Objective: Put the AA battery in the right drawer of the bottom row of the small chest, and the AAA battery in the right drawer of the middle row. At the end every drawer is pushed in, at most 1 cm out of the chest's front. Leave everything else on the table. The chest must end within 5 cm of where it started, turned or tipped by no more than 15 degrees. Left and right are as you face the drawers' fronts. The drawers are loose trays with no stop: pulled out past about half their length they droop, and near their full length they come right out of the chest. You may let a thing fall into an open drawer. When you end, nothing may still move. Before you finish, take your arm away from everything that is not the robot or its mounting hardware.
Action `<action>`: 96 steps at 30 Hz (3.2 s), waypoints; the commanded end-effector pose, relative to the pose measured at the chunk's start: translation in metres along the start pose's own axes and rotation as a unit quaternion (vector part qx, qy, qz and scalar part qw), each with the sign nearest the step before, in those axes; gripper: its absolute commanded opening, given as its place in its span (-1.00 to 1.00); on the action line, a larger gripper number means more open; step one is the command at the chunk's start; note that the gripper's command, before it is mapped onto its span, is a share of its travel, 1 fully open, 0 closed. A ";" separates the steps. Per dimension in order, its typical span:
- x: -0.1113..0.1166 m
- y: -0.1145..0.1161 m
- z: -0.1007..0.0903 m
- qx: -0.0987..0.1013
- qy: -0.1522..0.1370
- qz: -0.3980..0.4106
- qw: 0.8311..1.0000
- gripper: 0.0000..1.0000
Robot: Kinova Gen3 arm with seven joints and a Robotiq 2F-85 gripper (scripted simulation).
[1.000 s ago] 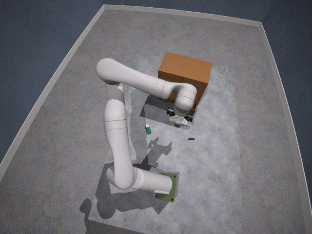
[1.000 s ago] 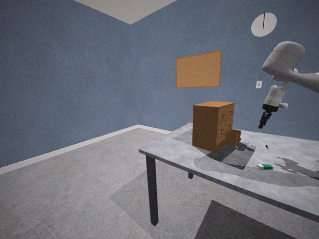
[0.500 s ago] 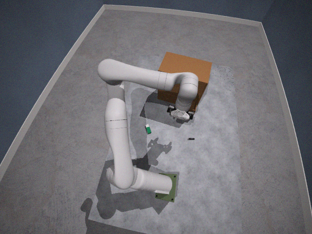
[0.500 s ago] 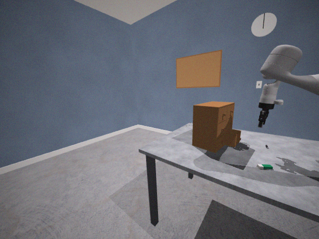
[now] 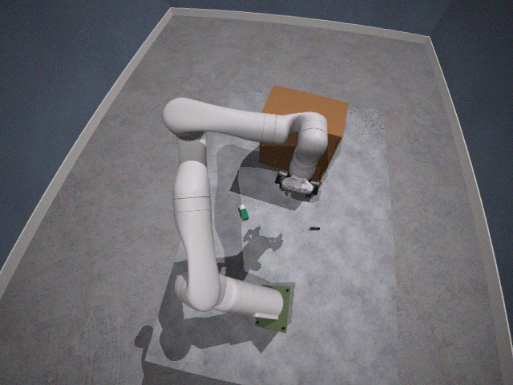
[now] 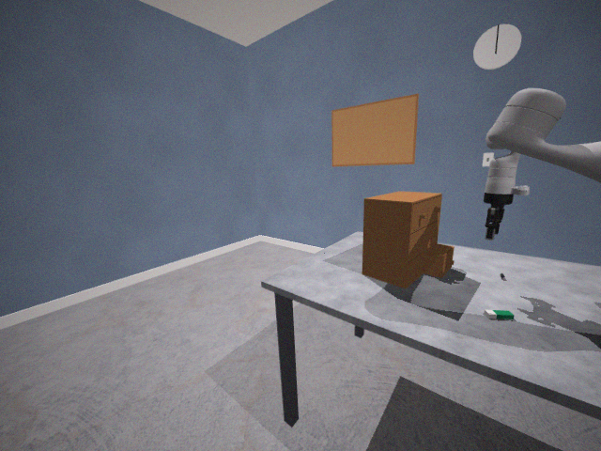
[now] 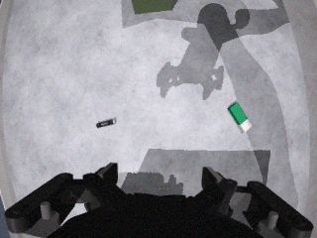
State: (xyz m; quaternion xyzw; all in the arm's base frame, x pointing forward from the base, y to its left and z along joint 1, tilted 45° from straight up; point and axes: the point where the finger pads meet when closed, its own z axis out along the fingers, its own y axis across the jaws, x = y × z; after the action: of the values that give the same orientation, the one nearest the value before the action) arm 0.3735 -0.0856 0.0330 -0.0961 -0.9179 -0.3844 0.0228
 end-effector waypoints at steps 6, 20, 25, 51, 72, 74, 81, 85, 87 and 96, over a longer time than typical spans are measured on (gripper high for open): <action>-0.001 -0.001 -0.001 0.001 0.002 -0.001 1.000 1.00; -0.001 -0.001 -0.001 0.001 0.003 -0.001 1.000 1.00; -0.001 -0.001 -0.001 0.001 0.003 -0.001 1.000 1.00; 0.094 -0.027 -0.050 0.000 0.003 0.000 1.000 1.00; 0.087 -0.027 -0.042 0.000 -0.035 -0.001 0.999 1.00; 0.087 -0.027 -0.042 0.000 -0.035 -0.001 0.999 1.00; 0.081 -0.027 -0.034 0.000 -0.071 0.000 0.997 1.00; 0.077 -0.027 -0.028 0.000 -0.095 -0.001 0.995 1.00; 0.074 -0.027 -0.025 0.000 -0.108 -0.001 0.994 1.00; 0.065 -0.027 -0.014 0.000 -0.155 -0.001 0.988 1.00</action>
State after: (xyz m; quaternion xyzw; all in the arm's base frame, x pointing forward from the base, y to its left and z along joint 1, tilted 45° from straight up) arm 0.3057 -0.1067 0.0329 -0.1445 -0.9131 -0.3634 -0.1155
